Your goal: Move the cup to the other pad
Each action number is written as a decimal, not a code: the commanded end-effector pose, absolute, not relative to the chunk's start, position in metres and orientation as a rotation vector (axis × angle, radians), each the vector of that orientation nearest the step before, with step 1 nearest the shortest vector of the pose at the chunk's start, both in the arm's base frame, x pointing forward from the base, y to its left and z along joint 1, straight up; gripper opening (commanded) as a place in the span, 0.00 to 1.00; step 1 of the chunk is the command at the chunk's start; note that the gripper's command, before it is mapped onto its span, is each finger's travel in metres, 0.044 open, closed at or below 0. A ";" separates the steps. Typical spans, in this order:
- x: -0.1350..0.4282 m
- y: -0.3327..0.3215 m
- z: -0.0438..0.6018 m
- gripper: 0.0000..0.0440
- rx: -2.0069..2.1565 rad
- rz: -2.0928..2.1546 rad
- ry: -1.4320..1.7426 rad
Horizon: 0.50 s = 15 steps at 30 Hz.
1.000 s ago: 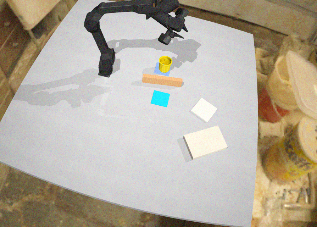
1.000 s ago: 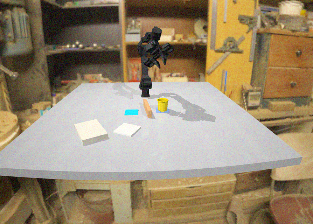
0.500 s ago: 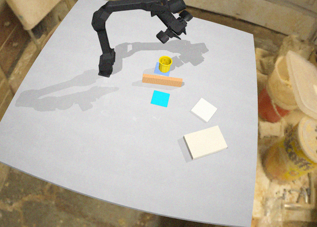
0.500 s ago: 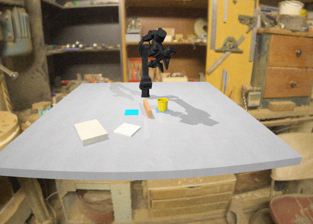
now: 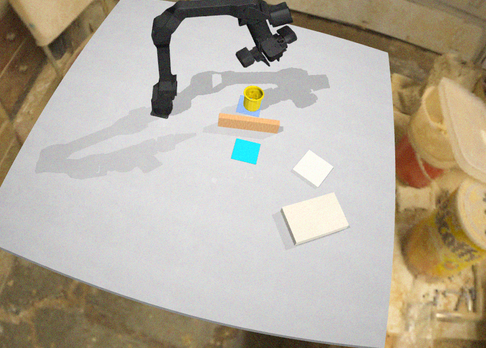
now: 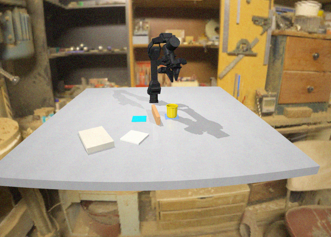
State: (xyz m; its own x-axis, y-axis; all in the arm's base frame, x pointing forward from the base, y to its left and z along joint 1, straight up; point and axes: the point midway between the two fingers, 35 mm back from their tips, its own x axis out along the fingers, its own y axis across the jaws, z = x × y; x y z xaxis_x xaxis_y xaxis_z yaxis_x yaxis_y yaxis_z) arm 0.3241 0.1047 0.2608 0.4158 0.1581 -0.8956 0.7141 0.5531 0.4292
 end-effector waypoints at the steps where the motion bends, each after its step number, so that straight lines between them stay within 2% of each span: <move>1: 0.322 0.104 0.251 0.34 0.943 -0.483 1.154; 15: 0.307 0.097 0.213 0.36 0.866 -0.680 1.305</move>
